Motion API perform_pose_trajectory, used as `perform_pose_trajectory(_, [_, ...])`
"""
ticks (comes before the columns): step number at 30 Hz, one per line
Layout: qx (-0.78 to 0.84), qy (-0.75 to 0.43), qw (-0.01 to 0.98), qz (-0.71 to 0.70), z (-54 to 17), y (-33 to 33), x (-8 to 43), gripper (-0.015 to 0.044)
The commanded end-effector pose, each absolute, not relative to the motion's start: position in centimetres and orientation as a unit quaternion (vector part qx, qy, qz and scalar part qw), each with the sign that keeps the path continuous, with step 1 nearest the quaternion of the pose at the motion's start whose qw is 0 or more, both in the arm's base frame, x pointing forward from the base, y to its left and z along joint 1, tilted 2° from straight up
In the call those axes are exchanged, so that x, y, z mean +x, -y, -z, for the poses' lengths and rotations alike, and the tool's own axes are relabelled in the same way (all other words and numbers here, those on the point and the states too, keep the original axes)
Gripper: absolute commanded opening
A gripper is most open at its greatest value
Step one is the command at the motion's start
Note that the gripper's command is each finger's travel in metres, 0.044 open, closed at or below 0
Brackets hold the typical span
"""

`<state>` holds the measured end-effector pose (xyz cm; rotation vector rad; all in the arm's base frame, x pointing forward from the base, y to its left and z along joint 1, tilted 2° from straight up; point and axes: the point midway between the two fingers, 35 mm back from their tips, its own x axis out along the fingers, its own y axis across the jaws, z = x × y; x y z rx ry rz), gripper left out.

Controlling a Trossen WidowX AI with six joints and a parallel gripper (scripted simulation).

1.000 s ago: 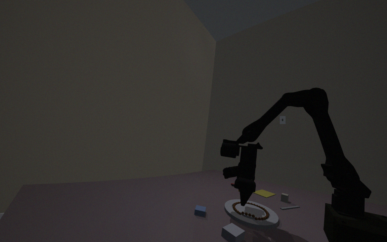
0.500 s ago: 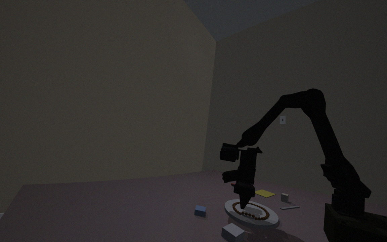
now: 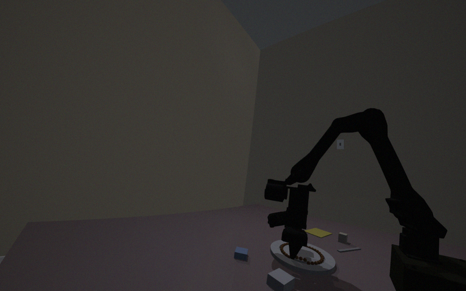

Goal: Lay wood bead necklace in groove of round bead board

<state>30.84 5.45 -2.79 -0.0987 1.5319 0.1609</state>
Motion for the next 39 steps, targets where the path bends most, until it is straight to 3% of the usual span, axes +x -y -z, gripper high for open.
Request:
perform_pose_trajectory(1, [-0.045, -0.692, 0.717, -0.073, 2.75, -5.45, 30.86, 0.0067])
perform_pose_trajectory(4, [-0.045, -0.692, 0.717, -0.073, 2.75, -5.45, 30.86, 0.0])
perform_pose_trajectory(39, [-0.045, -0.692, 0.717, -0.073, 2.75, -5.45, 30.86, 0.0])
